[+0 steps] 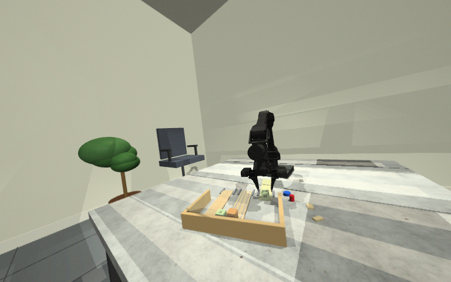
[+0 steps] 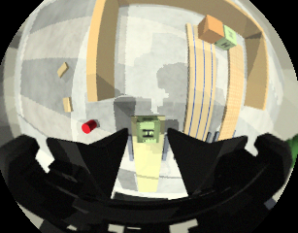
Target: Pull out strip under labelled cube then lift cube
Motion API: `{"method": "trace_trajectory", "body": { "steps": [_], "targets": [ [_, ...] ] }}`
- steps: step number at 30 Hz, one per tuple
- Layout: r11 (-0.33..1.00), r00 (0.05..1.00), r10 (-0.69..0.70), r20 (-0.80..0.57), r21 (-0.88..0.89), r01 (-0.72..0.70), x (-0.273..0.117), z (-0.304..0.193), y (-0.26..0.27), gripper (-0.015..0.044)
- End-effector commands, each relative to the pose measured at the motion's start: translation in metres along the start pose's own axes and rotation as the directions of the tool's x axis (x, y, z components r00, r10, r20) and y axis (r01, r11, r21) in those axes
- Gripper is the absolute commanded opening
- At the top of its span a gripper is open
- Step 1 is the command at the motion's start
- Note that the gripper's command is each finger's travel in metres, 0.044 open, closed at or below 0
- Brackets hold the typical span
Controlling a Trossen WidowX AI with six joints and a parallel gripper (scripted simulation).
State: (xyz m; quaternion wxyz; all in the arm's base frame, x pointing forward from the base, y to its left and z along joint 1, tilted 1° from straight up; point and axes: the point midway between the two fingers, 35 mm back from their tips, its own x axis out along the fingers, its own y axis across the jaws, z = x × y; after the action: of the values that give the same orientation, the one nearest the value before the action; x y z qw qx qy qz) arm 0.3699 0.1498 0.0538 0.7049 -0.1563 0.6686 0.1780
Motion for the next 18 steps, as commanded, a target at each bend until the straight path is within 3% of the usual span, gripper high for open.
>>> {"method": "trace_trajectory", "body": {
  "steps": [1, 18],
  "targets": [
    [1.0, 1.0, -0.003, -0.016, 0.007, 0.003, 0.012, -0.003, 0.0, 0.025],
    [1.0, 1.0, -0.003, -0.016, 0.007, 0.003, 0.026, -0.004, 0.0, 0.025]
  ]
}}
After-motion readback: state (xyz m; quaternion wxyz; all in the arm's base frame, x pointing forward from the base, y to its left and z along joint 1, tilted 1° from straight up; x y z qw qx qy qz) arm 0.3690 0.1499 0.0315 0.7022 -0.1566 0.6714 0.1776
